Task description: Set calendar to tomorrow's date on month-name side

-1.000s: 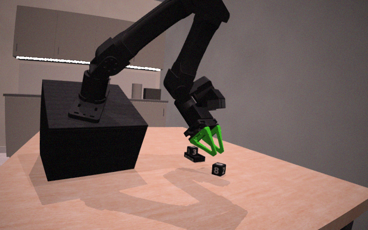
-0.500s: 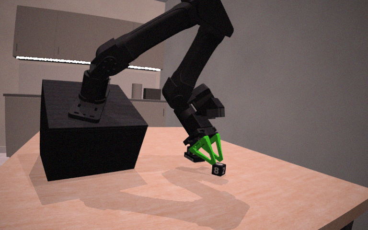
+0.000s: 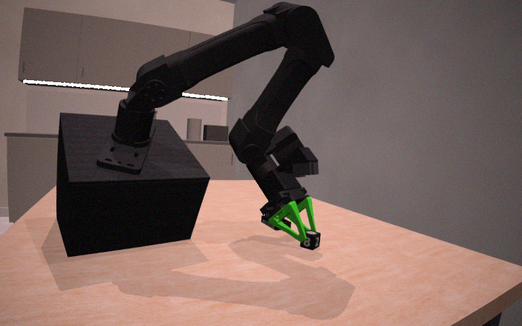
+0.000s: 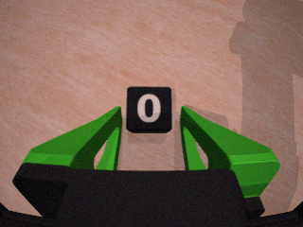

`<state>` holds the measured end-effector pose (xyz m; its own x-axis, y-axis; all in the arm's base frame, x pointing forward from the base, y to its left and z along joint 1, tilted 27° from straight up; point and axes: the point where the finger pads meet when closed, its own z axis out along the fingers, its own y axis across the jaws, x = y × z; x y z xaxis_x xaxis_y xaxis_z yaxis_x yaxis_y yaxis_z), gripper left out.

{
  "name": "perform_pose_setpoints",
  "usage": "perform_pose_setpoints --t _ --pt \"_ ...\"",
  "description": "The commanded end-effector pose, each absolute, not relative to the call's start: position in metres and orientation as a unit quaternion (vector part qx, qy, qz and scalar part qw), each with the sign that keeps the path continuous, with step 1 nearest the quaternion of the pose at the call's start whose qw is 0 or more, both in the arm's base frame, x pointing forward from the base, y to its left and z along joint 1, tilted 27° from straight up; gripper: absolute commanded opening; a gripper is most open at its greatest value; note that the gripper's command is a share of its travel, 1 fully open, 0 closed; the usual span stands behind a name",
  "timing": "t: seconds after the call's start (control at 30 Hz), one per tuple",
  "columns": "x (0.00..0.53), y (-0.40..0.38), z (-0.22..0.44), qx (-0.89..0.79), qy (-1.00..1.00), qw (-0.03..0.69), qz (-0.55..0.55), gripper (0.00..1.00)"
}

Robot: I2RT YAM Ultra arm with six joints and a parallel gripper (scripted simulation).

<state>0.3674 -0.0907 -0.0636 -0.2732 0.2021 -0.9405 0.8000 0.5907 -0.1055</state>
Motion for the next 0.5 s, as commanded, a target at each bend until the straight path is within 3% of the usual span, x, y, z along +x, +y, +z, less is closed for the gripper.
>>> perform_pose_setpoints --t 0.0,0.47 --pt "0.3703 -0.0895 -0.0612 0.339 0.736 0.505 -0.296 0.45" --pt "0.3708 -0.0906 -0.0635 0.339 0.736 0.505 -0.296 0.45"
